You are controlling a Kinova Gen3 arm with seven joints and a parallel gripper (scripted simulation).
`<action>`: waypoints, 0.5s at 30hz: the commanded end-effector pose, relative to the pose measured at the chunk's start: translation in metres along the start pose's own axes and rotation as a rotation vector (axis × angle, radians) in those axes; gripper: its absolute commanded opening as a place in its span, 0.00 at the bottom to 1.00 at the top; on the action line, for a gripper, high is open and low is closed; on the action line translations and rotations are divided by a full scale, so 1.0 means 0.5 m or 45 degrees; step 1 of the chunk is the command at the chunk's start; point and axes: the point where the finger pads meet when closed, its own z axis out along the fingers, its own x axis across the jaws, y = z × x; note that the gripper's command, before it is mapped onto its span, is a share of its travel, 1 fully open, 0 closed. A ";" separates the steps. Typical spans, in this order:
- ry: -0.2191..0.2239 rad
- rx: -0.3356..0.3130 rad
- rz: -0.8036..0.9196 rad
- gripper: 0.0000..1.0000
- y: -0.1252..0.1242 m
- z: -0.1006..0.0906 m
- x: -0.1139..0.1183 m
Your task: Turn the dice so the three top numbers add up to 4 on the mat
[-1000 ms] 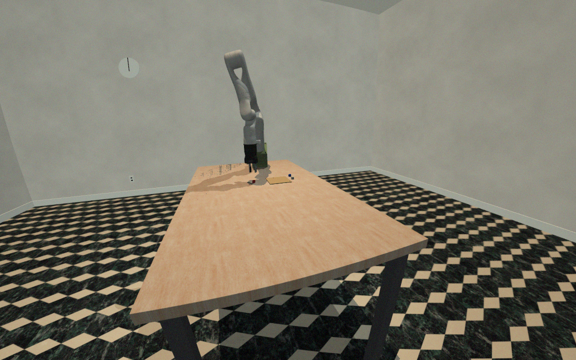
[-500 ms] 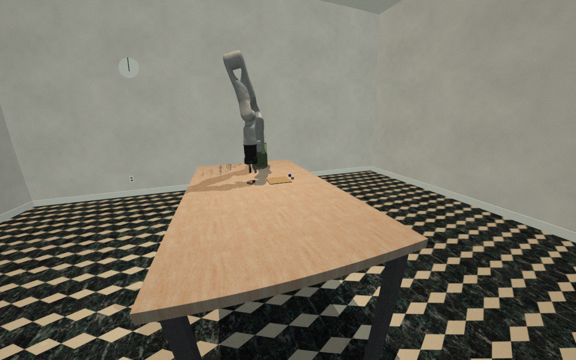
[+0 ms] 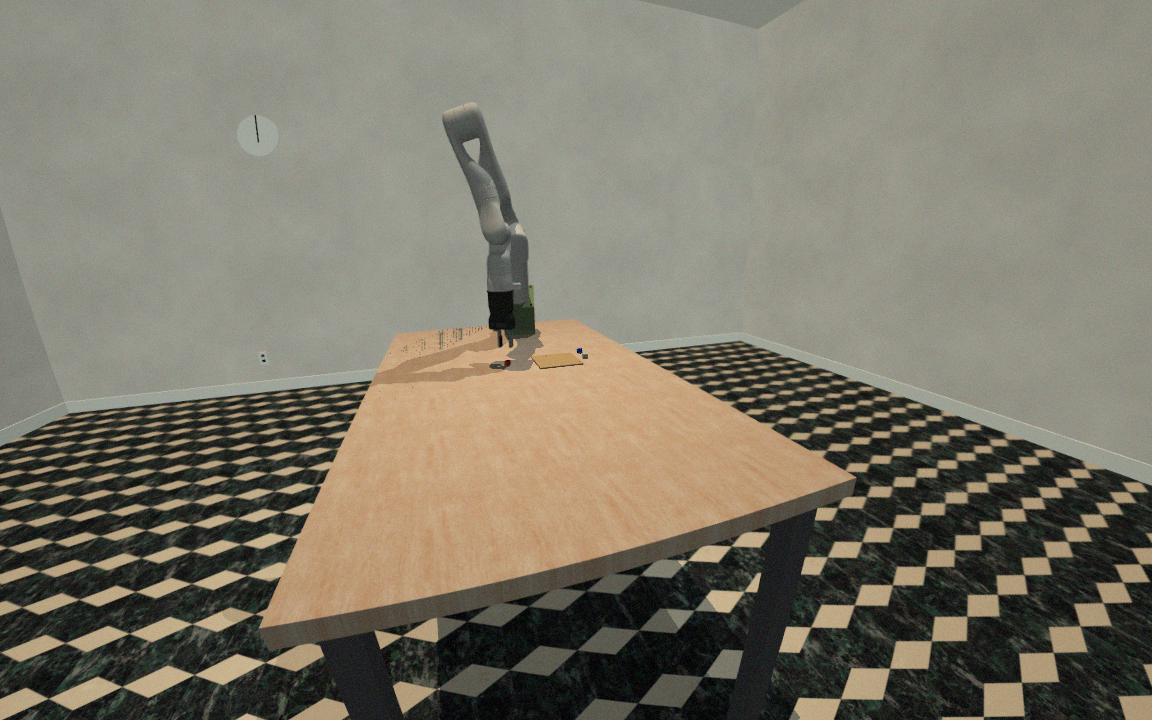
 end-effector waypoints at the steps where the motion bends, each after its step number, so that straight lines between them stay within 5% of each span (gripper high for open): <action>1: 0.010 0.003 -0.005 0.64 -0.002 0.003 0.007; 15: 0.011 0.002 -0.004 0.64 -0.002 0.021 0.006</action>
